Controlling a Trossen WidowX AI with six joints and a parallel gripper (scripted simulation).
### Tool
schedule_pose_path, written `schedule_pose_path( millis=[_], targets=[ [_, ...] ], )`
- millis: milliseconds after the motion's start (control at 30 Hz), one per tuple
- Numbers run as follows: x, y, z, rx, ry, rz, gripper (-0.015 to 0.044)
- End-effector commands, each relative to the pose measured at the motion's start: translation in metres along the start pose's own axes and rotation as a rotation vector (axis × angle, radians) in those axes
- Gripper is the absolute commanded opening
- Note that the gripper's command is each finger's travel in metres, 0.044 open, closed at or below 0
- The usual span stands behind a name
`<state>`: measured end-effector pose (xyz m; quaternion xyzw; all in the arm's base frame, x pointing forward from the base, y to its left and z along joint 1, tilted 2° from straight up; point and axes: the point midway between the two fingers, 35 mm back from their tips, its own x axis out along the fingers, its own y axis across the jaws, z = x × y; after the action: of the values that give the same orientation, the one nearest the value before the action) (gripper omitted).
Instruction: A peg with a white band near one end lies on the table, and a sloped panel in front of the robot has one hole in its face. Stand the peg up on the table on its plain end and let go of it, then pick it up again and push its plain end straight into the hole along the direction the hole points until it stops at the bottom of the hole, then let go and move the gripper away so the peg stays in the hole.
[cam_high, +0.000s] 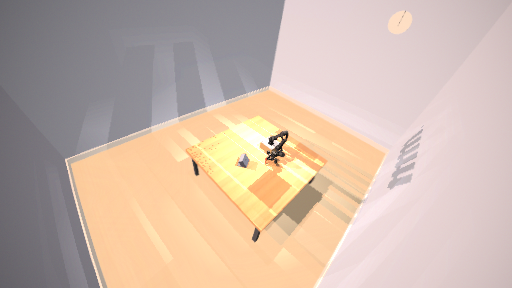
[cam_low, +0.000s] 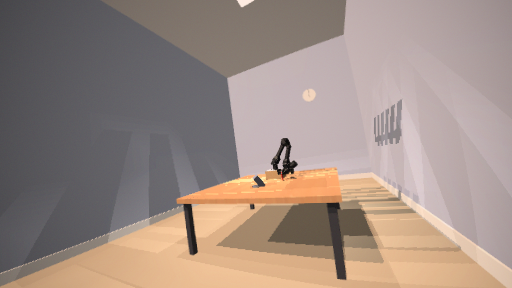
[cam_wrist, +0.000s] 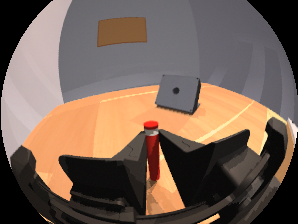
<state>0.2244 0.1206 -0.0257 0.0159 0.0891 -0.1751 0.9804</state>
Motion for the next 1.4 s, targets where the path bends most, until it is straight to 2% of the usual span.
schedule_pose_path(
  millis=[0,1367],
  targets=[
    [-0.001,0.0,-0.0013,0.0,0.001,0.0,0.0051],
    [-0.0088,-0.005,-0.0042,0.001,-0.043,-0.02,0.0051]
  ],
)
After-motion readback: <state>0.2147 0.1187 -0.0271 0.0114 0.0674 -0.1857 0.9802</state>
